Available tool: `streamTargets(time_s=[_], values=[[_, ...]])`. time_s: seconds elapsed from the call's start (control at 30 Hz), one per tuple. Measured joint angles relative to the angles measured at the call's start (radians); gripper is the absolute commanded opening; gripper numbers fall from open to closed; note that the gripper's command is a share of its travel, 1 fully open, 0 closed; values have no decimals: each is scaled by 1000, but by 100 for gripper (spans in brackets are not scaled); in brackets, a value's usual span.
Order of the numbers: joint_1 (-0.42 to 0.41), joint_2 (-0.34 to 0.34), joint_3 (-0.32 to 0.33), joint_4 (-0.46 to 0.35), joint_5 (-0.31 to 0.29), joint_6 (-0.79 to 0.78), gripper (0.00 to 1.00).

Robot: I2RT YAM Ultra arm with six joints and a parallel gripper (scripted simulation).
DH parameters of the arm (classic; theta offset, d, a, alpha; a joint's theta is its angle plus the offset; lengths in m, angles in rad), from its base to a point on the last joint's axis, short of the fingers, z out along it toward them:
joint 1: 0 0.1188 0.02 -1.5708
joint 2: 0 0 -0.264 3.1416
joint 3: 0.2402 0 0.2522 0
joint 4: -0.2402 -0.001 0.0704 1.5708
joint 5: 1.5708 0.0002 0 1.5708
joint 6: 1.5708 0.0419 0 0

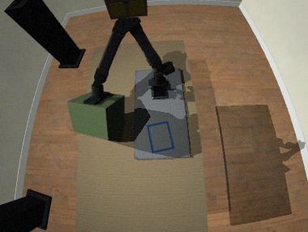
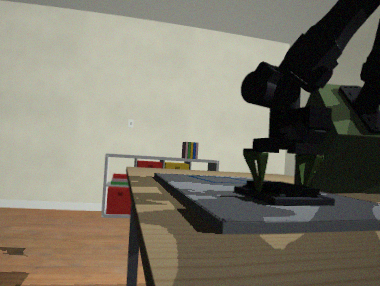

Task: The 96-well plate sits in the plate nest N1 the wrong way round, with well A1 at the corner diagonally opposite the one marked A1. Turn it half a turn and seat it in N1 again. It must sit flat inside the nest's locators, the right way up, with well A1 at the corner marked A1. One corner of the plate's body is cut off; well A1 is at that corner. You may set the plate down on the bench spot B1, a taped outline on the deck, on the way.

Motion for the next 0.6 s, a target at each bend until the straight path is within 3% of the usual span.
streamTargets(time_s=[0.43,0.47,0.6], values=[[0,0,0,0,0,0,100],[0,0,0,0,0,0,0],[0,1,2,11,7,1,0]])
